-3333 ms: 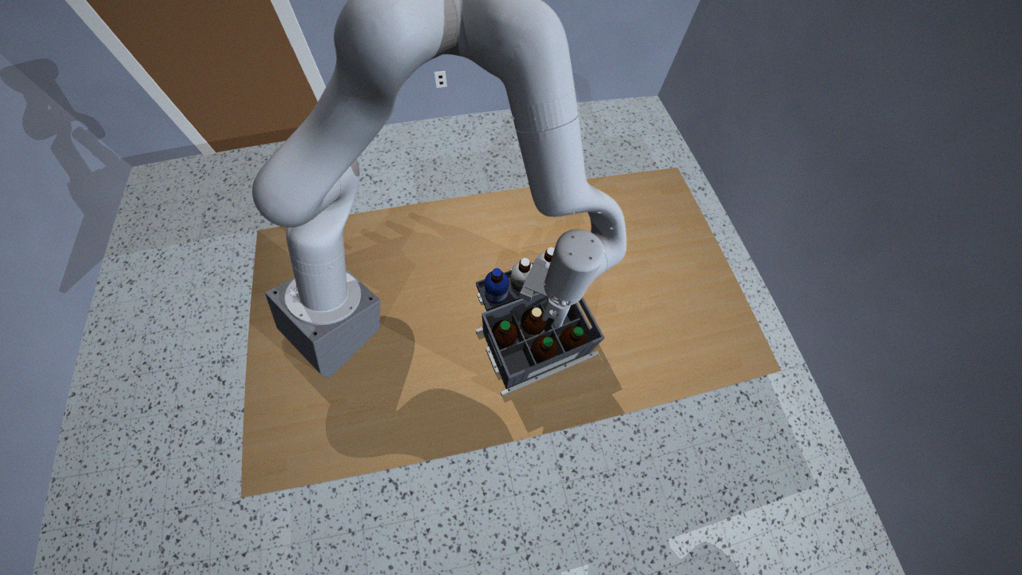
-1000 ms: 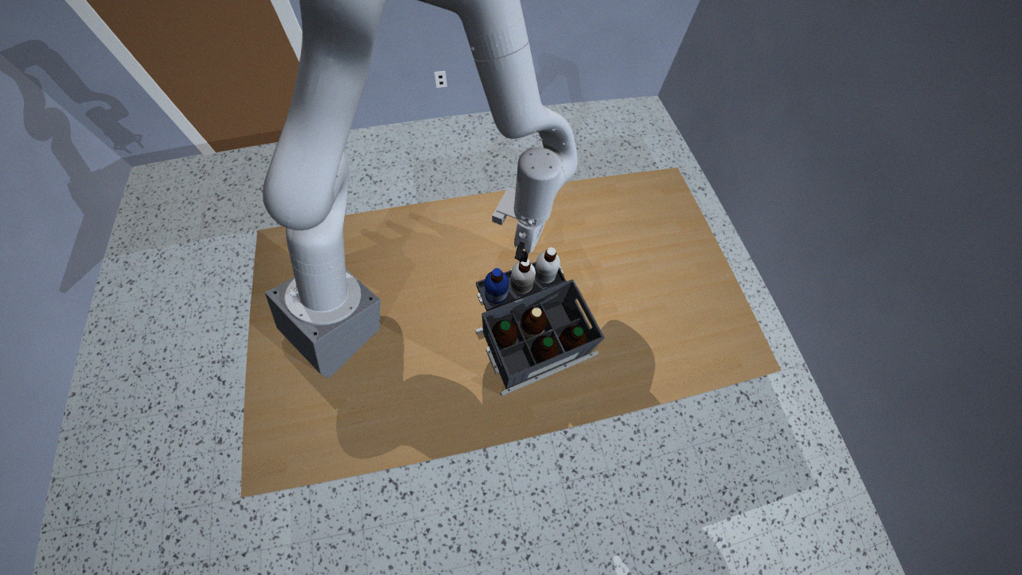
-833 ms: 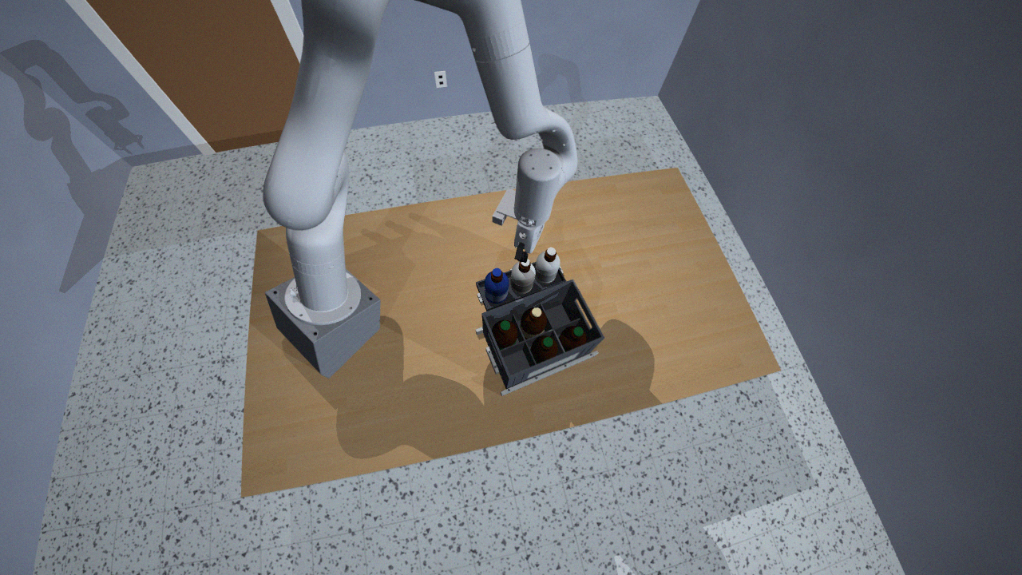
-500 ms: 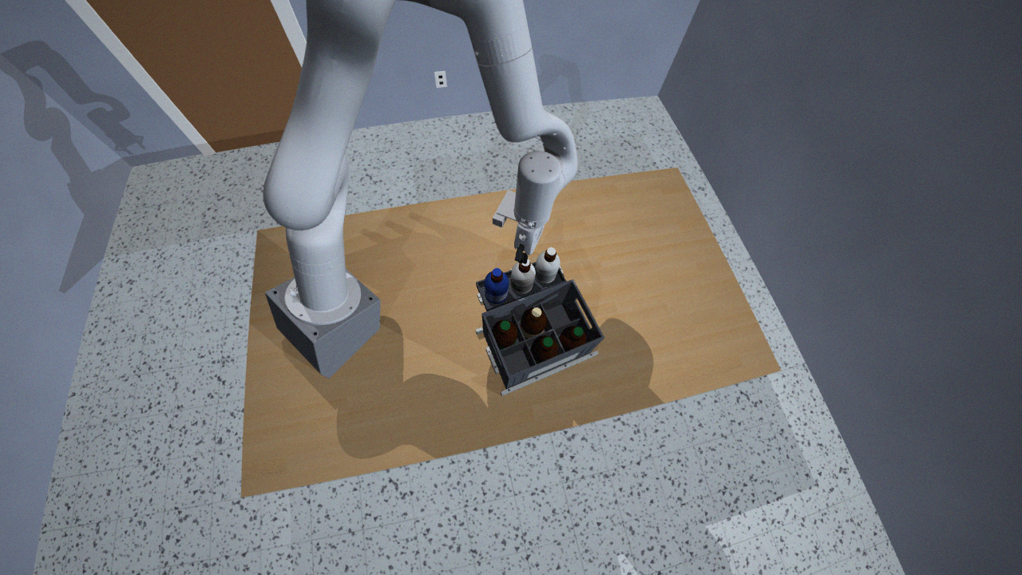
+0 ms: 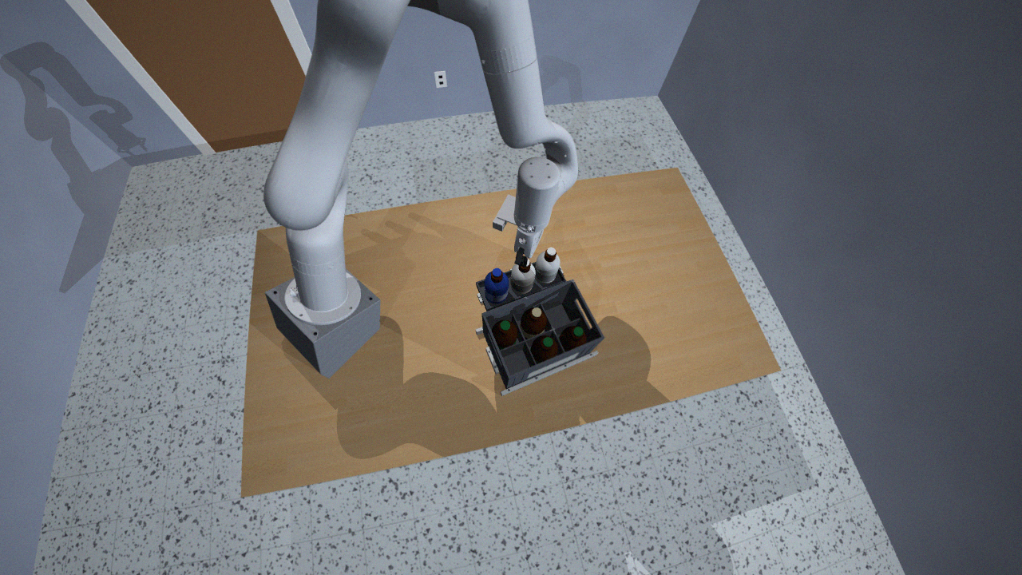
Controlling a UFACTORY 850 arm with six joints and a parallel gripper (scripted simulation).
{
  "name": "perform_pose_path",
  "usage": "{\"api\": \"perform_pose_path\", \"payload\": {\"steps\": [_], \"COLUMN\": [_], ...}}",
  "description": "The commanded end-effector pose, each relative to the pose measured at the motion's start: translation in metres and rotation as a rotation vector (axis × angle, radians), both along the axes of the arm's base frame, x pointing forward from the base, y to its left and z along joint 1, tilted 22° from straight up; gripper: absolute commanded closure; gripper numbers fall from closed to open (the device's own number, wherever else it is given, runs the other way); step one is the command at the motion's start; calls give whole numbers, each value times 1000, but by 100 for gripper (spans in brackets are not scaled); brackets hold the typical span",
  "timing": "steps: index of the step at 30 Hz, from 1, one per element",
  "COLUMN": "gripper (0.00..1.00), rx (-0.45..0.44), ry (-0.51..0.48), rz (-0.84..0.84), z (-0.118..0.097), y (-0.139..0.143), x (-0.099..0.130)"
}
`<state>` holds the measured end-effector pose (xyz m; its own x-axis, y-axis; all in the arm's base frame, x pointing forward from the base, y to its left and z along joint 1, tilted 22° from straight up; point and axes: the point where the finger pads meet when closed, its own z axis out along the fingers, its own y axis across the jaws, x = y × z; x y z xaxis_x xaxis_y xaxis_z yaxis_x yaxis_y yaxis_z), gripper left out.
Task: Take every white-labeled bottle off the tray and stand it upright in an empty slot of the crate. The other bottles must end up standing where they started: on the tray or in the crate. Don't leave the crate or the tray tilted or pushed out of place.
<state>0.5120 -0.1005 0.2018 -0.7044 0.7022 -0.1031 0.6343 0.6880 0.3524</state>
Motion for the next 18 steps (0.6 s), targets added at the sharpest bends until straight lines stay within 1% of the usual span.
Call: {"api": "perform_pose_path", "payload": {"steps": [1,18], "gripper": [34,34], "rx": [0,0], "ry": [-3,-3], "rz": [0,0], "z": [-5,-15], "y": [1,3], "x": [3,7]}}
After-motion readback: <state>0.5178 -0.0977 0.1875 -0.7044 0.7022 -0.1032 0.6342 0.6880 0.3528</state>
